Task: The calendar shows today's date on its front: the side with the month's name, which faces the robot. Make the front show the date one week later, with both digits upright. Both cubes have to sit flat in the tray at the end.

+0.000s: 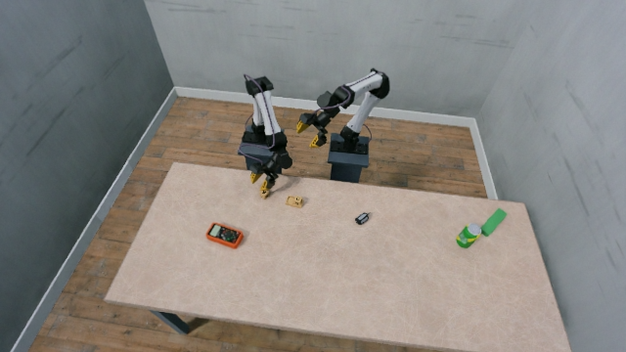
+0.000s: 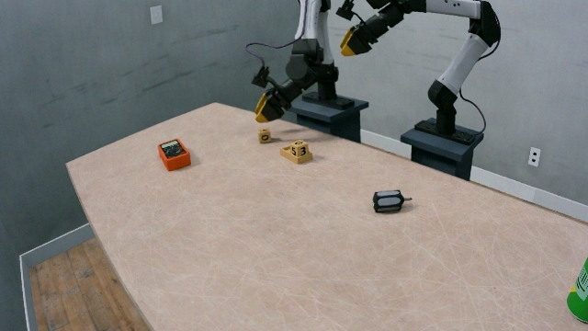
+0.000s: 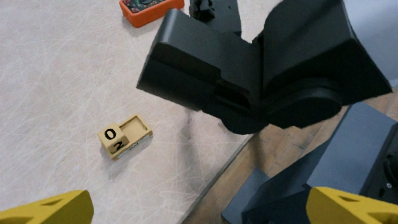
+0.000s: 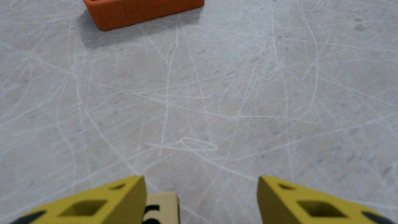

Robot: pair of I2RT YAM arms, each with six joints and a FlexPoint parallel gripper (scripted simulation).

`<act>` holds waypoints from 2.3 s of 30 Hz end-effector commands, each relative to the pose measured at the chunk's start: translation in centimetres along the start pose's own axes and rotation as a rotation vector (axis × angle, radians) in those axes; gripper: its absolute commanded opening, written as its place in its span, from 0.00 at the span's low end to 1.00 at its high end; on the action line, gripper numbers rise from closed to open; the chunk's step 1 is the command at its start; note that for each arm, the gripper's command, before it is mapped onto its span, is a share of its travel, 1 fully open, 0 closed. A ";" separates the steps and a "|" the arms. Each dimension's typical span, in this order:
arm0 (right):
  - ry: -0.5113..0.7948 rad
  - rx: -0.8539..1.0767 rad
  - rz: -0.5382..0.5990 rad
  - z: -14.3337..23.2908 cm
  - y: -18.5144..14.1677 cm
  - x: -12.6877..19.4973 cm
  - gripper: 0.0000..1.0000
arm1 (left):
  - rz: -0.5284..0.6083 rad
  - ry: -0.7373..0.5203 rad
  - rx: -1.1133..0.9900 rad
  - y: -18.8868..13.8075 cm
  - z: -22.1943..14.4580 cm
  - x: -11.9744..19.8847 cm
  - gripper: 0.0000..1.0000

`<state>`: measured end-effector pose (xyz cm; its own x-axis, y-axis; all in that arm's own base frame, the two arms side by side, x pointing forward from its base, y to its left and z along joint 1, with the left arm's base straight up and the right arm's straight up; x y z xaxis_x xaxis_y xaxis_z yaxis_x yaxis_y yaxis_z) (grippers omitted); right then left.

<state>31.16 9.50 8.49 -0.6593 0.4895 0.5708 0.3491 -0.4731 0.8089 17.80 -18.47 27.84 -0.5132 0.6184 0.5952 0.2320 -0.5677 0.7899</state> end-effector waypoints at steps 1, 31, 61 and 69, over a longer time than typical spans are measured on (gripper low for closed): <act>-0.001 0.196 0.129 1.3 0.3 -0.6 0.57 | -0.017 0.003 0.000 0.4 0.0 0.2 1.00; 0.508 1.258 0.714 4.8 4.3 -2.6 0.57 | -0.017 0.003 0.000 0.4 0.0 0.2 1.00; 0.658 1.519 0.853 3.3 -0.2 -4.0 0.48 | -0.017 0.003 0.000 0.4 0.0 0.2 1.00; 0.665 1.512 0.816 3.3 0.6 -3.4 0.38 | -0.017 0.003 0.000 0.4 0.0 0.2 1.00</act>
<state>35.22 9.82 5.91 0.0320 0.0146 0.9994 0.6643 0.7468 -0.0322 17.80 -18.47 27.84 -0.5132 0.6184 0.5952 0.2320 -0.5677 0.7899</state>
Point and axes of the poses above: on each arm, the point where the finger pads meet when closed, its own x axis back along the fingers, its own z axis across the jaws, y = z × x, the point moved 5 cm from there along x, back along the fingers, and after that the axes turned 12 degrees about -x, right-handed, at the moved point
